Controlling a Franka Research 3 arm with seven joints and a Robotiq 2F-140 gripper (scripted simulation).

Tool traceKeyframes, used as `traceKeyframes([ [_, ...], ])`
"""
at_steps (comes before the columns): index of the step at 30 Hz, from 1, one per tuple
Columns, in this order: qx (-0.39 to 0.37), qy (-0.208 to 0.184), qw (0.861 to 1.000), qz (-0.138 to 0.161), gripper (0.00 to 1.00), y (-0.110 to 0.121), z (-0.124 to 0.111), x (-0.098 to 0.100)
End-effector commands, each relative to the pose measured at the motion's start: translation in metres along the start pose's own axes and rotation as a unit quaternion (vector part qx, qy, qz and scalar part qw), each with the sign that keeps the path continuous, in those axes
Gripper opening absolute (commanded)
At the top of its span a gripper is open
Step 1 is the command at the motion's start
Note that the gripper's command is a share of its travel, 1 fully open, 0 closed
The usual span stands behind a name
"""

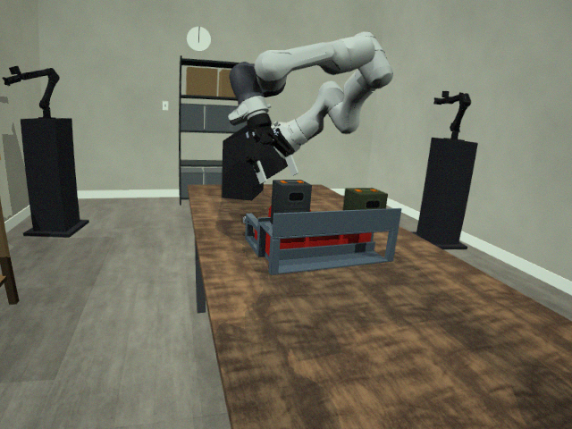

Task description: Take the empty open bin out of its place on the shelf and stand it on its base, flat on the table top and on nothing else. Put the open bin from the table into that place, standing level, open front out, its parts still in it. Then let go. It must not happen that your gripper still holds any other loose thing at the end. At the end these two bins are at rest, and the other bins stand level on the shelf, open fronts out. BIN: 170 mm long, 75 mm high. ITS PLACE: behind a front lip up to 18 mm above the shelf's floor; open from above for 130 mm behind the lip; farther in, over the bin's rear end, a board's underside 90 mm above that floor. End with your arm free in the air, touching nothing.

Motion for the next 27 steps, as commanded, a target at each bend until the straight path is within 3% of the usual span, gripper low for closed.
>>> traceKeyframes([
  [1, -0.014, 0.003, 1.0, 0.006, 1.0, 0.0002, -0.0036, -0.0008],
  [27, -0.026, 0.007, 1.0, 0.012, 1.0, 0.0027, -0.0063, -0.0028],
])
Point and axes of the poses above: the point where the finger pads meet when closed, its own x axis back along the fingers, its own y axis across the jaws, z = x × y, the point moved 4 cm from there along x, back along the fingers, and after that the axes turned 12 degrees about -x, right-handed, at the moved point
